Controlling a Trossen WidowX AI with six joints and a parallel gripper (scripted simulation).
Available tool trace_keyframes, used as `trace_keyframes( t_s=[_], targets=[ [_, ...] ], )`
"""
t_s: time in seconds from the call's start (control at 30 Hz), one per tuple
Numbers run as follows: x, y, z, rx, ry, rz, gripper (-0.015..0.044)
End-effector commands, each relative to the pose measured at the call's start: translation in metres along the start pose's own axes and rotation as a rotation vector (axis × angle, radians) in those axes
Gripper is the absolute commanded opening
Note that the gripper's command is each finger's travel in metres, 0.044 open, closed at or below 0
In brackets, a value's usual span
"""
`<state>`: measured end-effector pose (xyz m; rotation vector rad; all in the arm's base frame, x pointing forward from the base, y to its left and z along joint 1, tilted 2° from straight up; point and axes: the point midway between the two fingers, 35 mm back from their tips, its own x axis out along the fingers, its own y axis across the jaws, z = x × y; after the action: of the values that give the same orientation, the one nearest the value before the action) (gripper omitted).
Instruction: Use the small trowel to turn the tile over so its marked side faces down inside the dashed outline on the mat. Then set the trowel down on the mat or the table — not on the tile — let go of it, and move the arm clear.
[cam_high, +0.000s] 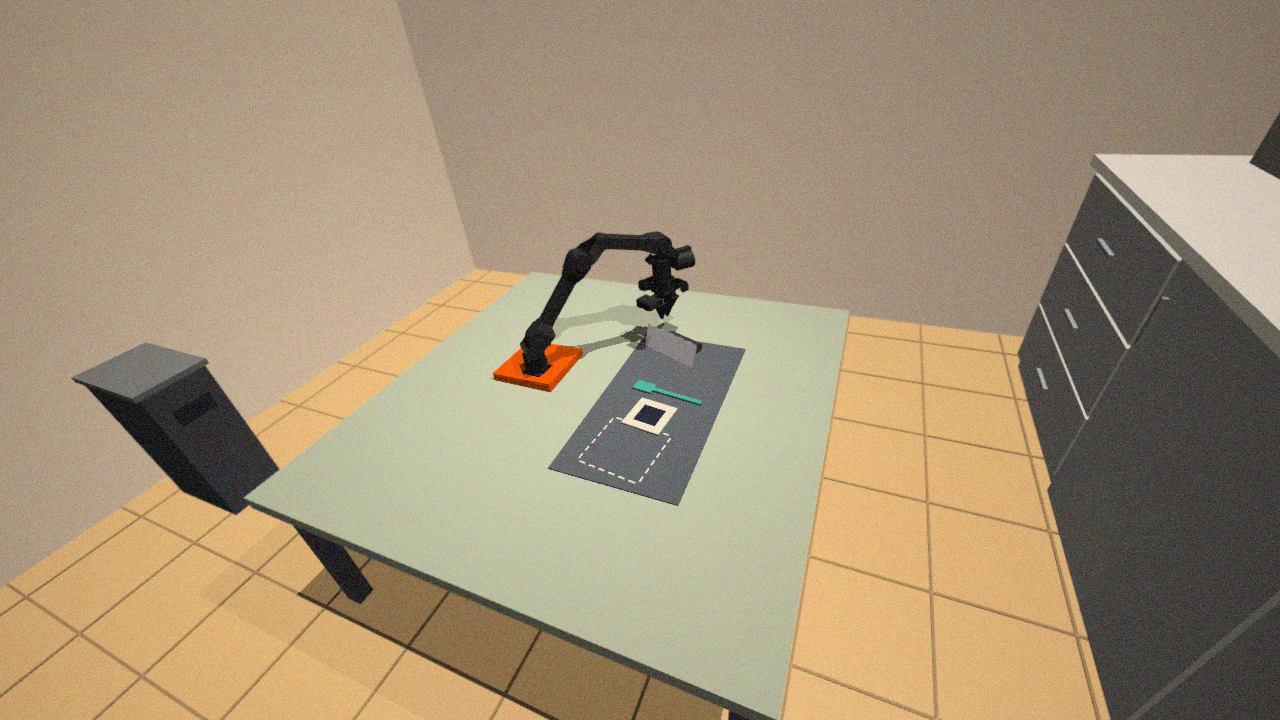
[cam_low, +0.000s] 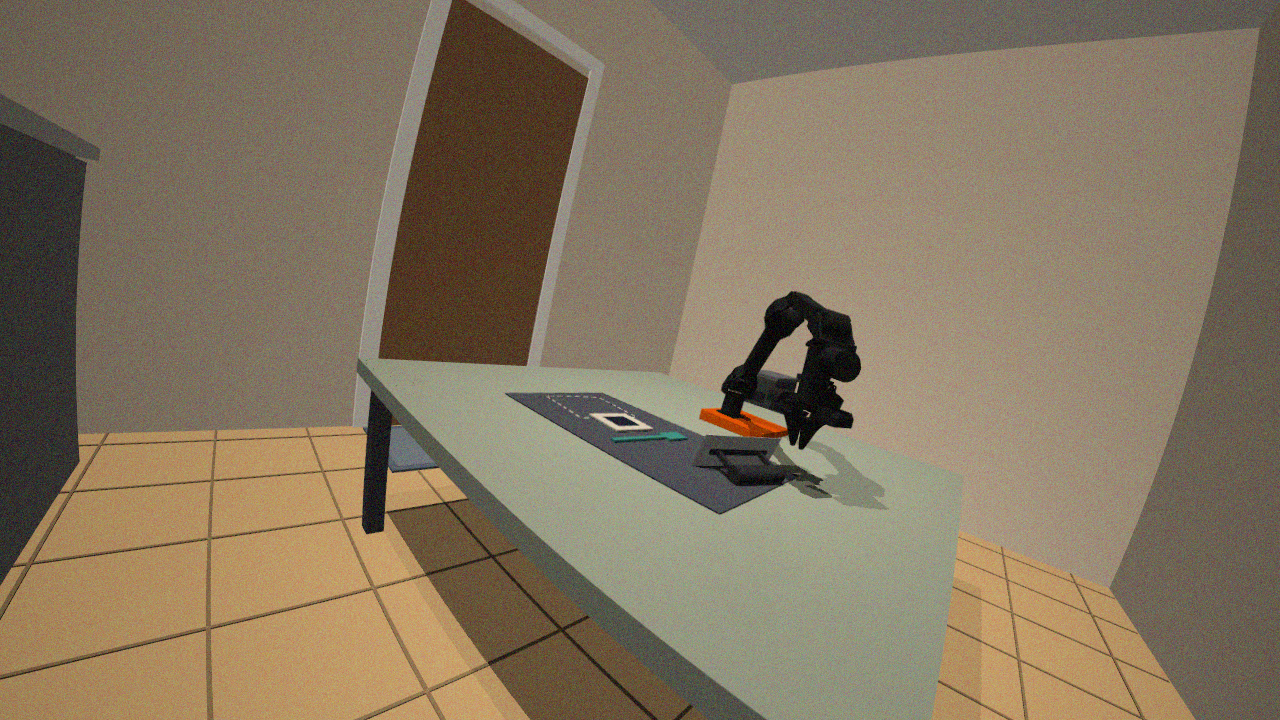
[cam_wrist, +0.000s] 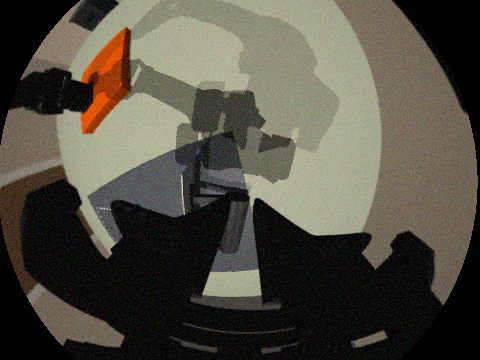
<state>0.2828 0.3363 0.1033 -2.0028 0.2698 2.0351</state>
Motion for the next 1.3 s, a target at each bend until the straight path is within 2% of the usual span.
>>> trace_keyframes(
  t_s=[0.0,1.27],
  targets=[
    [0.001,0.005,-0.001,-0.006,0.004,-0.002,0.01],
    [0.016,0.057,-0.001,-0.006,0.004,0.003,0.01]
  ],
)
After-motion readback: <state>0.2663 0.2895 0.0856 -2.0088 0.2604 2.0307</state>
